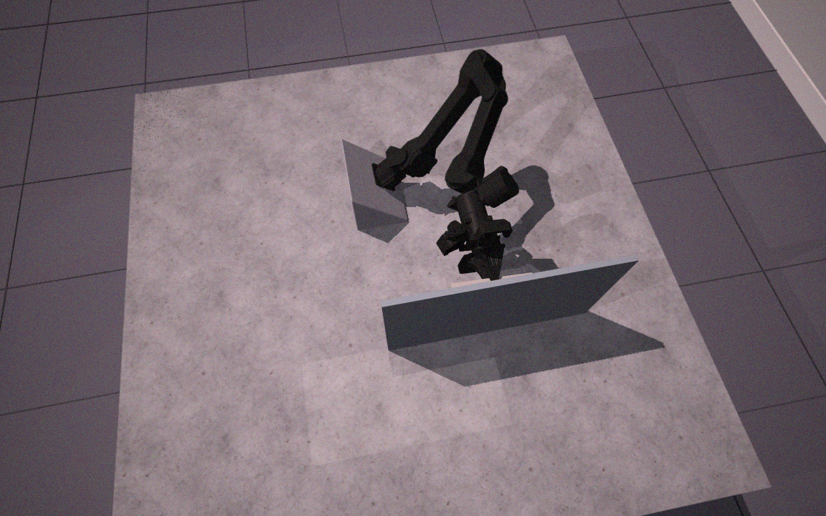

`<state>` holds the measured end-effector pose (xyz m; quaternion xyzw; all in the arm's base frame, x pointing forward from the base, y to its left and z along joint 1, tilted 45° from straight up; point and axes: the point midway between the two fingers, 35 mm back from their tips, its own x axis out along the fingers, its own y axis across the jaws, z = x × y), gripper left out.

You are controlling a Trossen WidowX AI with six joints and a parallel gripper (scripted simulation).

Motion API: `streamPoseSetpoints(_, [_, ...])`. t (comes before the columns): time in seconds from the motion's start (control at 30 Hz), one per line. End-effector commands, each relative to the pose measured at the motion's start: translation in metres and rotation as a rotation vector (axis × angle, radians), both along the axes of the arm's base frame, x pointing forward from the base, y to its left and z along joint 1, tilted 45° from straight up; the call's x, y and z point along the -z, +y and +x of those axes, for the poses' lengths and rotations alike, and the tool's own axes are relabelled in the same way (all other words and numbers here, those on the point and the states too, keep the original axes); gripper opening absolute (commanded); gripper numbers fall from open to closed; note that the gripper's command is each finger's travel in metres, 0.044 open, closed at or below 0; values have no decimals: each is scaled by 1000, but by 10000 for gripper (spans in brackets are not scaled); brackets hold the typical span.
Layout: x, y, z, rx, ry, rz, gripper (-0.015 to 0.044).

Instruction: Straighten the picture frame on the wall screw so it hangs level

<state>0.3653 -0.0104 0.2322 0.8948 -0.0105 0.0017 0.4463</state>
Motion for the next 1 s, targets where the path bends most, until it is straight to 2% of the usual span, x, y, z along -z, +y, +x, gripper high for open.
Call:
streamPoseSetpoints(0.0, [0,0,0,-1,0,0,0])
streamPoseSetpoints(0.5, [1,0,0,0,0,5,0])
streamPoseSetpoints(0.97, [2,1,0,-2,-3,115,0])
